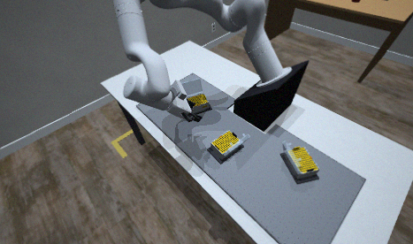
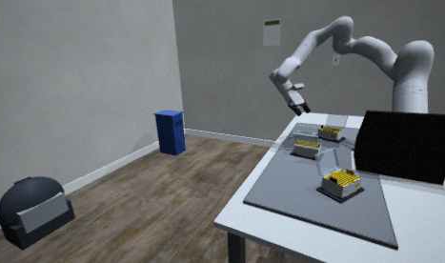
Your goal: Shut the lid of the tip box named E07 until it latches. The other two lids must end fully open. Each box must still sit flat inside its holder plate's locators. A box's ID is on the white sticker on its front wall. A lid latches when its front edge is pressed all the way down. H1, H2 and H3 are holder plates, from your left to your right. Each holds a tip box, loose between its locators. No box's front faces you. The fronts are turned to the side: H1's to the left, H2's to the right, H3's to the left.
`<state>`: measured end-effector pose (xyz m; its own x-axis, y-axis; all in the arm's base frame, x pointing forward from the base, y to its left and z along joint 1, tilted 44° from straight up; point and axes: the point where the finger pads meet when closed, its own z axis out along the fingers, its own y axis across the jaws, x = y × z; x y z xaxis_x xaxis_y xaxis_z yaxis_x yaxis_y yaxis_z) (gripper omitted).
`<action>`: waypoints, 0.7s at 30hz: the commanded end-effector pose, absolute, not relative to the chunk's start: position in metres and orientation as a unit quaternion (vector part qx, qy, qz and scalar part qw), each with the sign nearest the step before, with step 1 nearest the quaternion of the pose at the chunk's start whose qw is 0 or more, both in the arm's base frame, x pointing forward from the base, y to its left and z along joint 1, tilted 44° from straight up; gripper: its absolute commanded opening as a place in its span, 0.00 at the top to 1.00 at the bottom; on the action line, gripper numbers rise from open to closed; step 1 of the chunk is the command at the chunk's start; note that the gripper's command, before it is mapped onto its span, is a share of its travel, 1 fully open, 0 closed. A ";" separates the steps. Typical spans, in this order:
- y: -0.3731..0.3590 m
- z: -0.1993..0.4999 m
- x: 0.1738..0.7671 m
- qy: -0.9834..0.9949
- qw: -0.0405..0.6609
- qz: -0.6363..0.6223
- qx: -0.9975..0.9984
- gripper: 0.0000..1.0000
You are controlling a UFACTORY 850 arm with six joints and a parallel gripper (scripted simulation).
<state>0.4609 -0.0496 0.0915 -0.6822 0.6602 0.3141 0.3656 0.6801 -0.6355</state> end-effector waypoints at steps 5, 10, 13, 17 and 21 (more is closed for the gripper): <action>-0.049 0.092 0.461 -0.865 0.203 0.203 -0.411 0.00; -0.049 0.092 0.461 -0.854 0.174 0.172 -0.460 0.00; -0.049 0.092 0.461 -0.846 0.159 0.156 -0.484 0.00; -0.049 0.092 0.461 -0.829 0.129 0.123 -0.530 0.00; -0.049 0.092 0.461 -0.825 0.122 0.116 -0.540 0.00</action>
<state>0.4608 -0.0503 0.0920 -0.4172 0.9038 0.0952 0.8299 0.4216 -0.3655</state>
